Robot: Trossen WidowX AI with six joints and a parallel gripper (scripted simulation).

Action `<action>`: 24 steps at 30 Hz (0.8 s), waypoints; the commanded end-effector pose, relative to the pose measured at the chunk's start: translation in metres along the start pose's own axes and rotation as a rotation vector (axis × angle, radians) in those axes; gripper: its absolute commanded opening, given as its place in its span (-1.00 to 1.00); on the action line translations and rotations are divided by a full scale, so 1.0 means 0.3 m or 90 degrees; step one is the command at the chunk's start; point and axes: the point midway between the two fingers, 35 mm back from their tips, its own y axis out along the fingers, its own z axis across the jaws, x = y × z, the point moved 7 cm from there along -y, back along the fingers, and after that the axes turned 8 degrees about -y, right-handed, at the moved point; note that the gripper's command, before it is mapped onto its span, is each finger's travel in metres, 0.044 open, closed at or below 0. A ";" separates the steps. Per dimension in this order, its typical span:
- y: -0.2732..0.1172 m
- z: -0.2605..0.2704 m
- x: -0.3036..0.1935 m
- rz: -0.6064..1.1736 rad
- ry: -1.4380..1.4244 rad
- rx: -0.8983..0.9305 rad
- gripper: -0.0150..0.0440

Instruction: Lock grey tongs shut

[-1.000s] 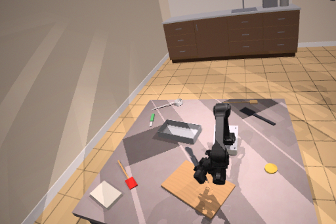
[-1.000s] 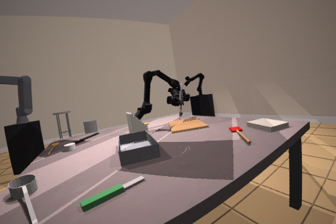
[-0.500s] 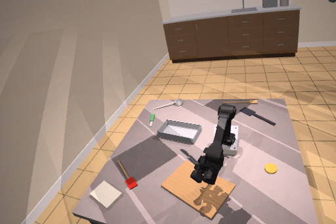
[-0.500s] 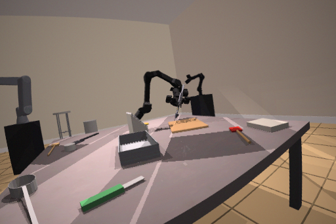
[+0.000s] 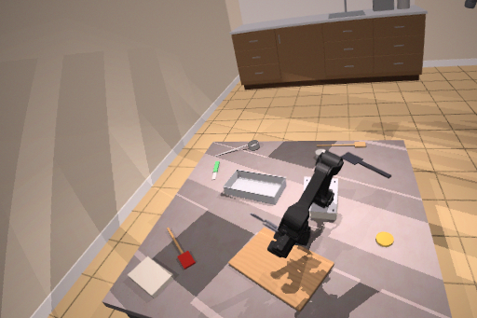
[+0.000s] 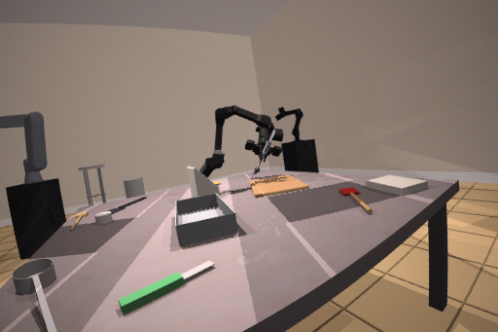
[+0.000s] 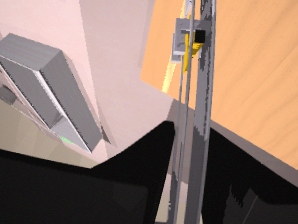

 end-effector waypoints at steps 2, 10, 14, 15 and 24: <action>0.002 0.002 -0.019 -0.053 -0.011 0.005 -1.00; 0.007 0.007 -0.046 -0.131 -0.020 -0.004 -1.00; 0.005 0.009 -0.062 -0.170 -0.019 -0.017 -1.00; 0.005 0.010 -0.065 -0.179 -0.020 -0.021 -1.00; -0.001 0.013 -0.104 -0.253 -0.022 -0.074 -1.00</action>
